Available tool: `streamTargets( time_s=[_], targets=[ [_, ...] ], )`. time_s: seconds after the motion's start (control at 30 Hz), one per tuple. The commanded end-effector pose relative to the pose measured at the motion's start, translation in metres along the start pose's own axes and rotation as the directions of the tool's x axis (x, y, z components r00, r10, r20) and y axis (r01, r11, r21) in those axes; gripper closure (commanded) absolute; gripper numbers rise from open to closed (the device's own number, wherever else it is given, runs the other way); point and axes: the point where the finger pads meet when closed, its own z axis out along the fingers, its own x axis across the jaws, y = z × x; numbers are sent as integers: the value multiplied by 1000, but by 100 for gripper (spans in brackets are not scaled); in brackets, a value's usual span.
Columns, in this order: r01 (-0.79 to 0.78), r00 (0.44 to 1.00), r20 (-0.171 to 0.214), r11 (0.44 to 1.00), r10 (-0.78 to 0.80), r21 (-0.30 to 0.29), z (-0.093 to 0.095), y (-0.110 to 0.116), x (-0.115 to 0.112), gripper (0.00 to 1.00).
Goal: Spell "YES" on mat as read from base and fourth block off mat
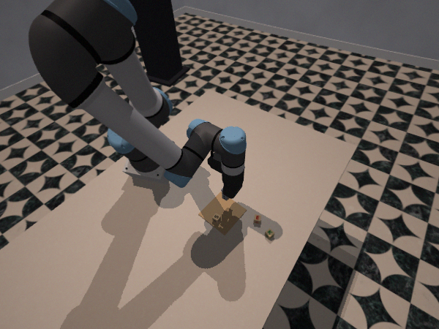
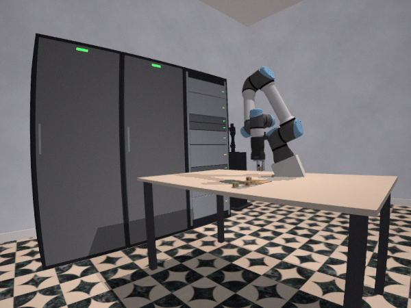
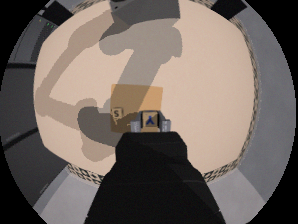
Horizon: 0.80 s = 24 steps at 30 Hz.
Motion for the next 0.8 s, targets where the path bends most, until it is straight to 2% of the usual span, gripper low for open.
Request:
streamTargets(
  time_s=[0.0,0.17,0.33,0.77],
  targets=[
    [-1,1000,-1,1000,1,-5,24,1,0,51],
    [-1,1000,-1,1000,1,-5,45,1,0,51],
    [-1,1000,-1,1000,1,-5,57,2,0,51],
    [-1,1000,-1,1000,1,-9,59,3,0,51]
  ],
)
